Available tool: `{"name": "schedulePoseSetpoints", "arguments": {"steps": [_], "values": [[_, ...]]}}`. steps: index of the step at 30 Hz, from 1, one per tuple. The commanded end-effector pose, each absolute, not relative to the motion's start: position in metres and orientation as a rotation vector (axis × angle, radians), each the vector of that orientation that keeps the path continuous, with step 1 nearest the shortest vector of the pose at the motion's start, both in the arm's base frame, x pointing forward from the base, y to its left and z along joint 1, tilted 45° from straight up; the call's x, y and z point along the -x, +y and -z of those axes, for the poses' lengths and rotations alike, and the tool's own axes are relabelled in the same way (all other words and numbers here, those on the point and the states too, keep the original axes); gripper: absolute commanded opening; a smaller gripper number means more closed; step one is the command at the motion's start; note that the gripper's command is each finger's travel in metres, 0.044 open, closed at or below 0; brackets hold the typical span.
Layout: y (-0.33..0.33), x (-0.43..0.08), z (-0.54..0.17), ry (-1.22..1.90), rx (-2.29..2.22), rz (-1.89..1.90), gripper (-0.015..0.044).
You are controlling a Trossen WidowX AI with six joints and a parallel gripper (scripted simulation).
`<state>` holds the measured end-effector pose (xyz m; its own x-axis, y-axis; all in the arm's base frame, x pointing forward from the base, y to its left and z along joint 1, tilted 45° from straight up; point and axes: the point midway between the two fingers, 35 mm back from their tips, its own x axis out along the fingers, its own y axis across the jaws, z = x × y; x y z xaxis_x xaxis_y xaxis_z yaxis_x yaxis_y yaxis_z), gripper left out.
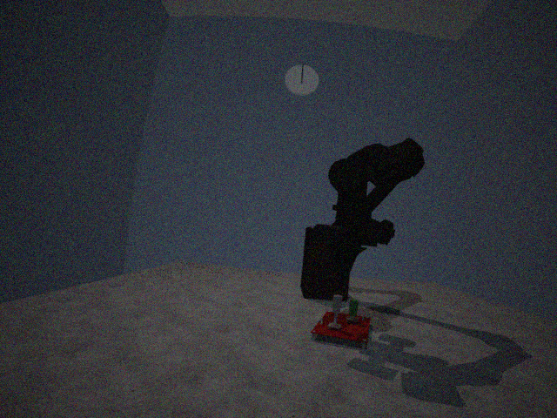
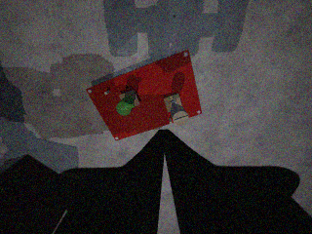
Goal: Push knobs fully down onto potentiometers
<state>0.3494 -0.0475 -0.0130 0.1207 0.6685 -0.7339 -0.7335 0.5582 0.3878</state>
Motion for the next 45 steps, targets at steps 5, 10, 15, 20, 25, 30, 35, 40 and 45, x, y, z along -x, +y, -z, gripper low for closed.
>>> {"name": "schedulePoseSetpoints", "arguments": {"steps": [5,10,15,20,25,30,35,40,45], "values": [[-0.053,-0.354,0.011,0.862,0.316,-1.175,0.0000],[-0.056,-0.356,0.011,0.760,0.455,-1.255,0.0000],[-0.058,-0.358,0.010,0.651,0.593,-1.330,0.0000],[-0.061,-0.359,0.010,0.537,0.730,-1.398,0.0000],[-0.064,-0.361,0.009,0.417,0.866,-1.459,0.0000],[-0.067,-0.362,0.009,0.290,1.001,-1.513,0.0000],[-0.069,-0.364,0.008,0.157,1.134,-1.560,0.0000],[-0.071,-0.365,0.008,0.061,1.226,-1.588,0.0000],[-0.071,-0.365,0.008,0.061,1.226,-1.588,0.0000]]}}
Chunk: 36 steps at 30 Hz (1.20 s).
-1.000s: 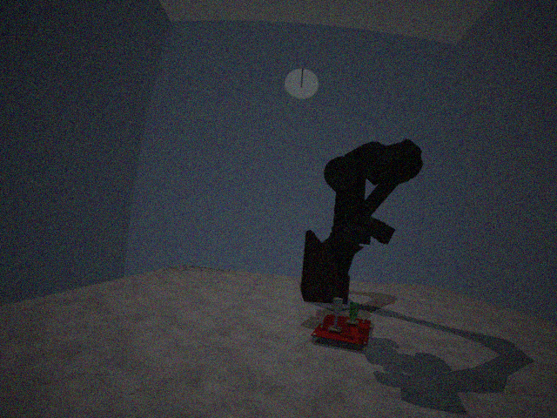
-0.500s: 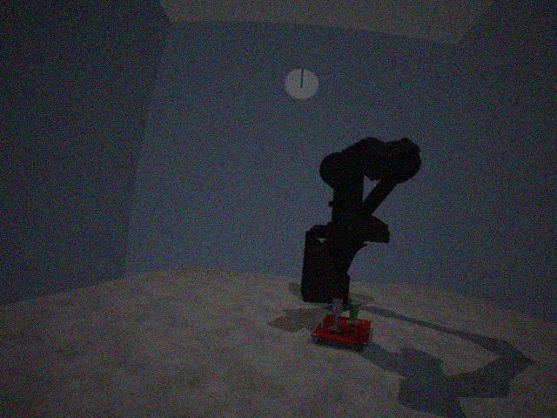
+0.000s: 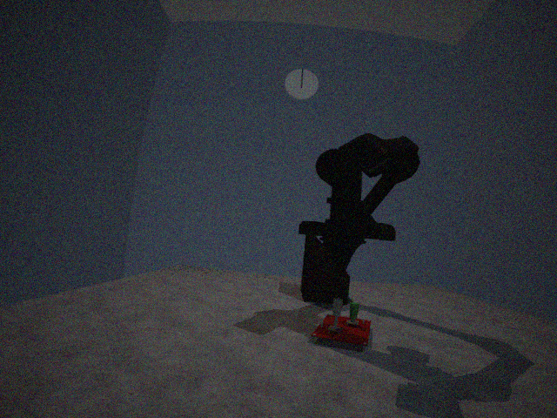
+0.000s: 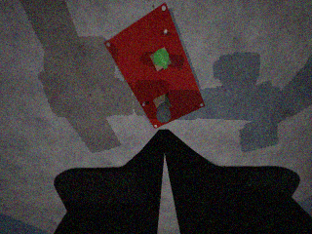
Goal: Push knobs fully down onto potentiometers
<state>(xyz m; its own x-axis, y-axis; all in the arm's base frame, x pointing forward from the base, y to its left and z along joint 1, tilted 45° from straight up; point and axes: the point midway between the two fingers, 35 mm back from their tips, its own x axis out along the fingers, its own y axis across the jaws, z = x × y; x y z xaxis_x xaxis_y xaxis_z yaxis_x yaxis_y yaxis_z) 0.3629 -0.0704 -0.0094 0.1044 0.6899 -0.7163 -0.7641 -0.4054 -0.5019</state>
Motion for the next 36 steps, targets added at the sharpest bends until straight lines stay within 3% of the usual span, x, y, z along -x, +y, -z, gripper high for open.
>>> {"name": "schedulePoseSetpoints", "arguments": {"steps": [1,36], "values": [[-0.071,-0.365,0.008,0.061,1.226,-1.588,0.0000],[-0.043,-0.369,0.037,0.060,1.225,-1.587,0.0000]]}}
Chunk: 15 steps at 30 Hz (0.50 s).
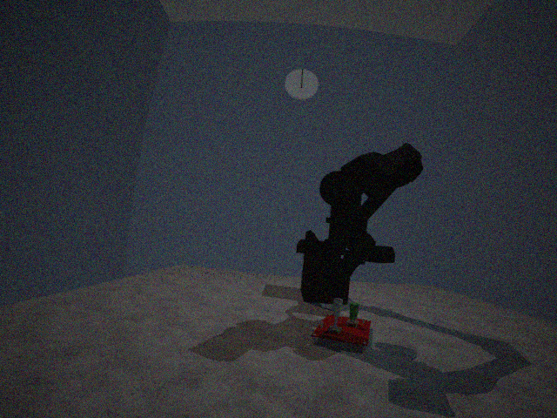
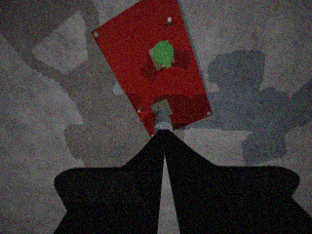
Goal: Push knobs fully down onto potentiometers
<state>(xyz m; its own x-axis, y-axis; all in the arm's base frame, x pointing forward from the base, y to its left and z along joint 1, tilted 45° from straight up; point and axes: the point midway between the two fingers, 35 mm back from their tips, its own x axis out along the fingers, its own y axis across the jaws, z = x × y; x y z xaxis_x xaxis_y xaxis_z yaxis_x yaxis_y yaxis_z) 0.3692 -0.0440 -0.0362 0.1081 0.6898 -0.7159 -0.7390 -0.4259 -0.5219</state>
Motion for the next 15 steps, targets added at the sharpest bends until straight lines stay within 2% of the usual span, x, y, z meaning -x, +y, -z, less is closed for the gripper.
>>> {"name": "schedulePoseSetpoints", "arguments": {"steps": [1,15], "values": [[-0.0432,-0.3690,0.0367,0.060,1.225,-1.587,0.0000],[-0.0406,-0.3694,0.0394,0.059,1.225,-1.587,0.0000]]}}
